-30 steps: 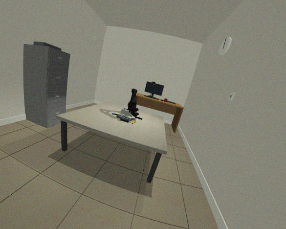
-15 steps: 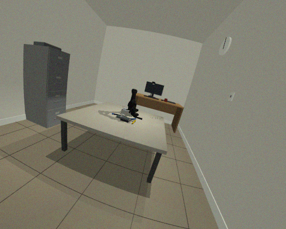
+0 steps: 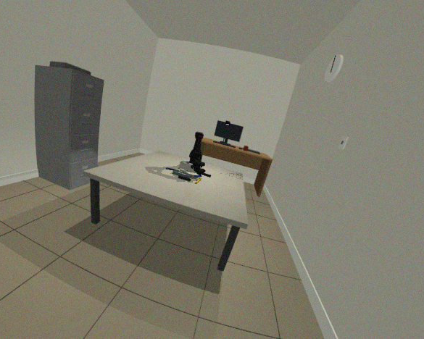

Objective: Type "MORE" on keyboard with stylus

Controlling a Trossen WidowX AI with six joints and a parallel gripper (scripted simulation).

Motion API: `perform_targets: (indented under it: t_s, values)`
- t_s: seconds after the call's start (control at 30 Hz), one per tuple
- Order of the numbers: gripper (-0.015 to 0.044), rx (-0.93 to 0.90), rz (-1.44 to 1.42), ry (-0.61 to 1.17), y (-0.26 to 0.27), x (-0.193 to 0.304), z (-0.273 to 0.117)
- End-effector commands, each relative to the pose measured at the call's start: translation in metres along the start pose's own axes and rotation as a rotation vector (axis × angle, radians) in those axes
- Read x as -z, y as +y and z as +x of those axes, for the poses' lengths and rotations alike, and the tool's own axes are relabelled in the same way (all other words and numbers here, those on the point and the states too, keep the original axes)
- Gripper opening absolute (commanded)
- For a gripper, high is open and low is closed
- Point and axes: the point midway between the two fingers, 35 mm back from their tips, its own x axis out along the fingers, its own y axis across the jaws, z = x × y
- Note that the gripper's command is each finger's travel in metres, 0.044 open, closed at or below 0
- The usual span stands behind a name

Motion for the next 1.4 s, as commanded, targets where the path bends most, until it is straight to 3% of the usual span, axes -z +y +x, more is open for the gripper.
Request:
perform_targets:
  t_s: [0.0, 0.4, 0.57, 0.67, 0.93, 1.2, 1.37]
  values:
    - [0.0150, 0.001, -0.002, -0.004, 0.000, 0.001, 0.004]
    - [0.0150, 0.001, -0.002, -0.004, 0.000, 0.005, 0.010]
    - [0.0019, -0.001, 0.001, -0.001, 0.000, 0.004, 0.008]
    - [0.0000, -0.001, 0.001, -0.001, 0.000, 0.004, 0.008]
    - [0.0000, -0.001, 0.001, -0.001, 0.000, 0.003, 0.006]
    - [0.0000, 0.000, 0.001, -0.002, 0.000, -0.018, -0.031]
    - [0.0000, 0.000, 0.001, -0.002, 0.000, -0.020, -0.035]
